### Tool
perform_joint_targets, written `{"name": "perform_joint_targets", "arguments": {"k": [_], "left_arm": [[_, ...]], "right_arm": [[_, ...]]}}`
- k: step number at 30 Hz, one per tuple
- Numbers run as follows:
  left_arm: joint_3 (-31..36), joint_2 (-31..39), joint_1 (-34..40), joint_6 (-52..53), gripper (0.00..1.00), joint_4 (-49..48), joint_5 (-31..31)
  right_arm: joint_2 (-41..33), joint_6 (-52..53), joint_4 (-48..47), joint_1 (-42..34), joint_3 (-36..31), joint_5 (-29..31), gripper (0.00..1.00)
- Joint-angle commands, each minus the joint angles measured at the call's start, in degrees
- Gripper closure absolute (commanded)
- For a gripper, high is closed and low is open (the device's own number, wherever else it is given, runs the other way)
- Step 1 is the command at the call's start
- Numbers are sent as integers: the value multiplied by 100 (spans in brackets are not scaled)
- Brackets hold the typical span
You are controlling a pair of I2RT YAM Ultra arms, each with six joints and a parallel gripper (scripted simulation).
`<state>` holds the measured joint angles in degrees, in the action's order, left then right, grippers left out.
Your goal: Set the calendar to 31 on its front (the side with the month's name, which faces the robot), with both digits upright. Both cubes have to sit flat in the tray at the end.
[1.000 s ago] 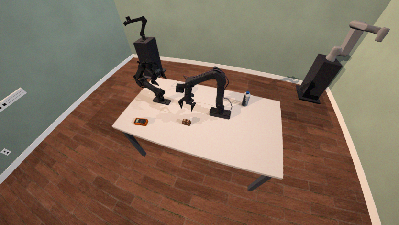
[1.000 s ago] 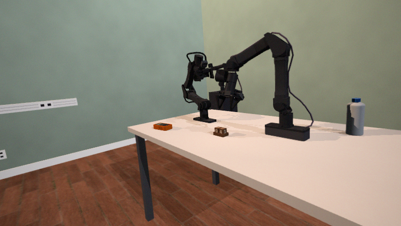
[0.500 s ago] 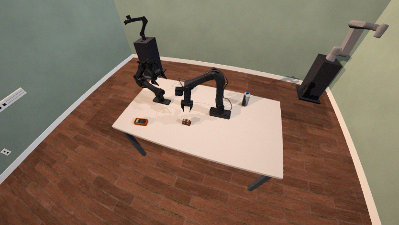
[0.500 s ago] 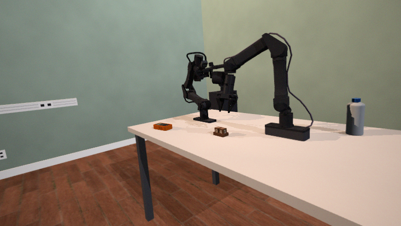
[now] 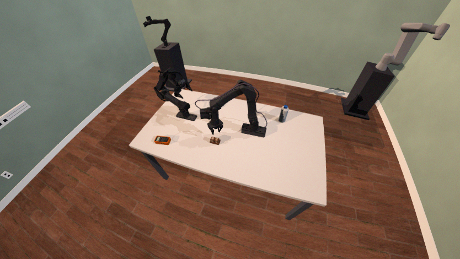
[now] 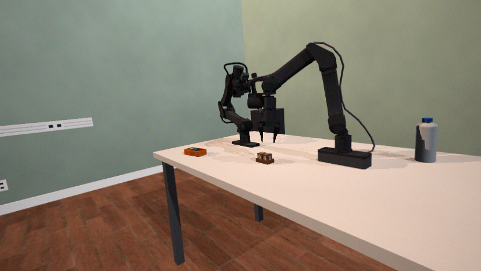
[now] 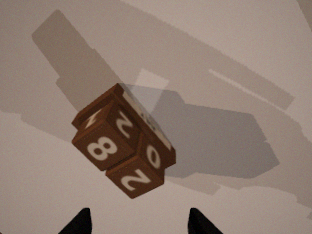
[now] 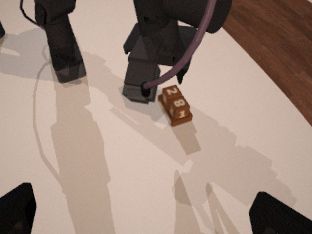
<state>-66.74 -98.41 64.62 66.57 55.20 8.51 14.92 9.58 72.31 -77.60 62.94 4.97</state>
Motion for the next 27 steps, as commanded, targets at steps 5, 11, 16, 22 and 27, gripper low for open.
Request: {"name": "perform_joint_targets", "arguments": {"k": [5, 11, 16, 22, 27], "left_arm": [[-107, -214, -338, -1571, 45, -183, -510], [-89, -465, -705, -2702, 45, -286, -818], [-73, -609, -914, -3157, 45, -334, -928], [-61, -562, -909, -3063, 45, -267, -852], [-60, -561, -908, -3065, 45, -268, -852]], "right_arm": [[-83, 37, -4, -53, 169, 39, 0], [-83, 37, -4, -53, 169, 39, 0], [-83, 37, -4, -53, 169, 39, 0], [-83, 37, -4, -53, 169, 39, 0], [-83, 37, -4, -53, 169, 39, 0]]}}
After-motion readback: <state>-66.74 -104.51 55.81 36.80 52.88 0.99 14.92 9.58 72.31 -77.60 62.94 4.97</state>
